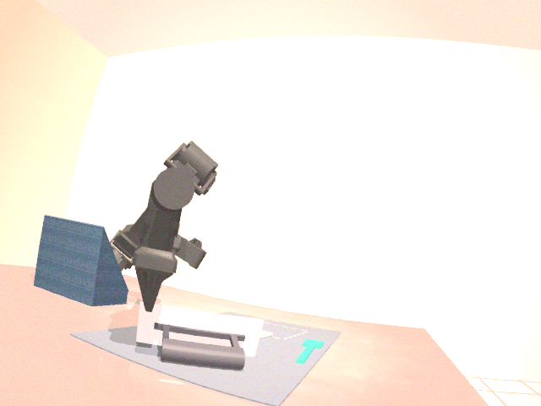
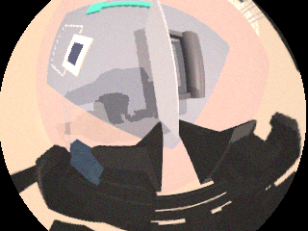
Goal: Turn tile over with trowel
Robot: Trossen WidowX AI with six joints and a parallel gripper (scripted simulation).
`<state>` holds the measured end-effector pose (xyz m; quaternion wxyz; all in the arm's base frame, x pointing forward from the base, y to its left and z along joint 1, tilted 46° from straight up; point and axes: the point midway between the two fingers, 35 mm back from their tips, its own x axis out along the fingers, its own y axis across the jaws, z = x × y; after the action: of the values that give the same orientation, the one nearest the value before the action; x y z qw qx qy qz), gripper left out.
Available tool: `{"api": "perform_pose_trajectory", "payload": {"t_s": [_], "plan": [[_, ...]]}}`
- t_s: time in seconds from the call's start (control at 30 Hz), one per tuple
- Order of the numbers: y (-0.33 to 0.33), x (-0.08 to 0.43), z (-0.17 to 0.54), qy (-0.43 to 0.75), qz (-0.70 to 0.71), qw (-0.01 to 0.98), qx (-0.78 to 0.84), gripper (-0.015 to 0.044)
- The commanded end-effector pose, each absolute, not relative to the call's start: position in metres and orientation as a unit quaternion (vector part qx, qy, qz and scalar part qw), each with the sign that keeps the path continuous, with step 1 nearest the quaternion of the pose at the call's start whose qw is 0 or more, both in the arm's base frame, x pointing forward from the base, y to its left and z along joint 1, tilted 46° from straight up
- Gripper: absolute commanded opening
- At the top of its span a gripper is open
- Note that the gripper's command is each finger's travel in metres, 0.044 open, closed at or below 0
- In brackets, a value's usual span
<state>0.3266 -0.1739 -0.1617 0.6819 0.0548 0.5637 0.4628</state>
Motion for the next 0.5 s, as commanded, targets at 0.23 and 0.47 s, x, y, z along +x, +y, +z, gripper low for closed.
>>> {"api": "perform_pose_trajectory", "payload": {"t_s": [0.23, 0.47], "plan": [[-0.165, 0.318, -0.151, 0.563, 0.462, 0.683, 0.057, 0.01], [-0.158, 0.312, -0.147, 0.563, 0.462, 0.683, 0.057, 0.01]]}}
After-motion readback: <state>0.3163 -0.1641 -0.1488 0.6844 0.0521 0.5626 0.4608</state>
